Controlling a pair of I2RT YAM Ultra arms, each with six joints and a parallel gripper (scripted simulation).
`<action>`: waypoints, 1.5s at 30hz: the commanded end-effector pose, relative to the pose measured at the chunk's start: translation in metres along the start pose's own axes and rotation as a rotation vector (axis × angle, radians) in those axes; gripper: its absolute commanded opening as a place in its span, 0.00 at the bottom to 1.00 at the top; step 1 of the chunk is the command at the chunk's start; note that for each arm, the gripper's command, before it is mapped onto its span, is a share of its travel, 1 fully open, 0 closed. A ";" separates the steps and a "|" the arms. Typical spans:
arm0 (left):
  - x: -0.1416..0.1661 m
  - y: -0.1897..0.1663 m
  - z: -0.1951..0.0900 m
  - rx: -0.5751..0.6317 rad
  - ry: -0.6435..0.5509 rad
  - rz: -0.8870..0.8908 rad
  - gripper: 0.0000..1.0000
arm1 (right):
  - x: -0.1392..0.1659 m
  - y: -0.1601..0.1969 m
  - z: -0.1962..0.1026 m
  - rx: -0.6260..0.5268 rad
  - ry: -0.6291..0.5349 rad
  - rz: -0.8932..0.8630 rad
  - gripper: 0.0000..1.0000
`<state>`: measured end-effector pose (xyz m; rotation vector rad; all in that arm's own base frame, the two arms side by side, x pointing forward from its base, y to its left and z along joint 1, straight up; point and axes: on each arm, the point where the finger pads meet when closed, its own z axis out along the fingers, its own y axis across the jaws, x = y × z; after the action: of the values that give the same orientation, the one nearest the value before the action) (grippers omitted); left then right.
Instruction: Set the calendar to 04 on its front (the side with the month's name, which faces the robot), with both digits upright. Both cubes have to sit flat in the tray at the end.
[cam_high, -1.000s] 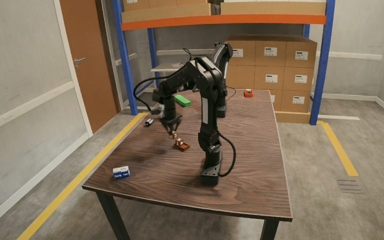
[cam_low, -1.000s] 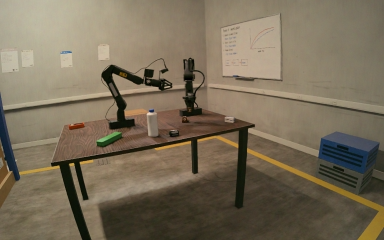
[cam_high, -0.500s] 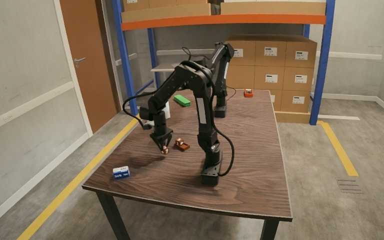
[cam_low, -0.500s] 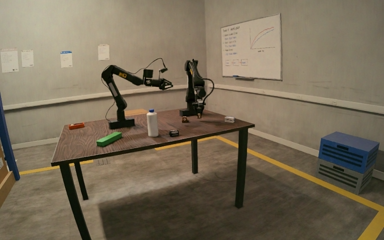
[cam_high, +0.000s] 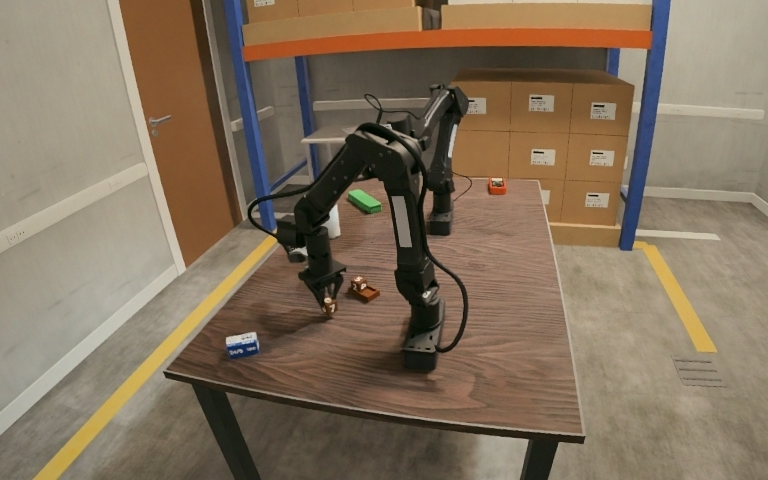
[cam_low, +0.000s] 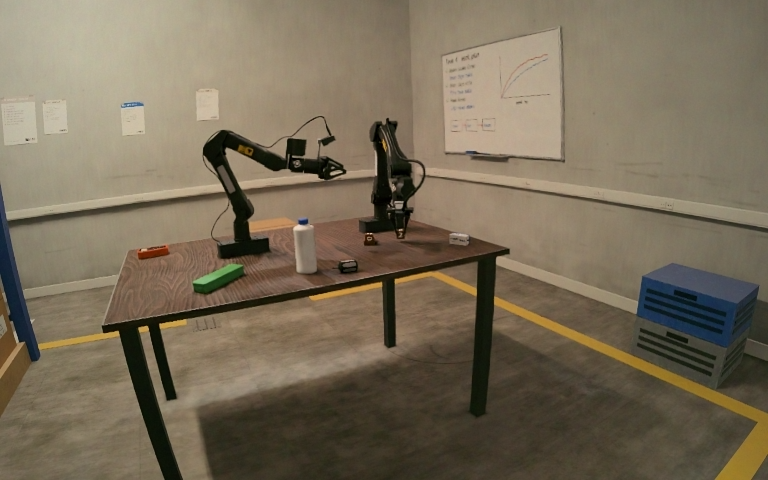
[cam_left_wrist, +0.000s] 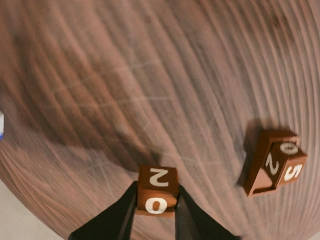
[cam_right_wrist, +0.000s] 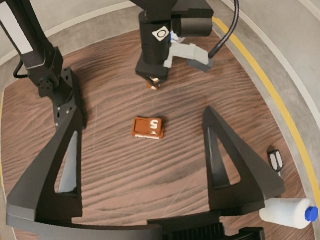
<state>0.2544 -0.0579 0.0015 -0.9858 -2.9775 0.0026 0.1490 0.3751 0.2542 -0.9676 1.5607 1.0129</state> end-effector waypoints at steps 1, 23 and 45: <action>-0.005 0.004 0.000 -0.003 -0.016 0.220 0.26 | -0.012 0.003 -0.001 -0.014 -0.039 -0.008 1.00; -0.009 0.004 -0.001 -0.014 -0.013 0.967 0.26 | -0.012 0.003 -0.001 -0.014 -0.039 -0.008 1.00; -0.011 0.002 0.005 -0.015 -0.015 0.954 0.26 | -0.012 0.003 -0.001 -0.014 -0.039 -0.008 1.00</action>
<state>0.2580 -0.0573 -0.0035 -2.2267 -2.2078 -0.0069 0.1489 0.3751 0.2542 -0.9678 1.5606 1.0132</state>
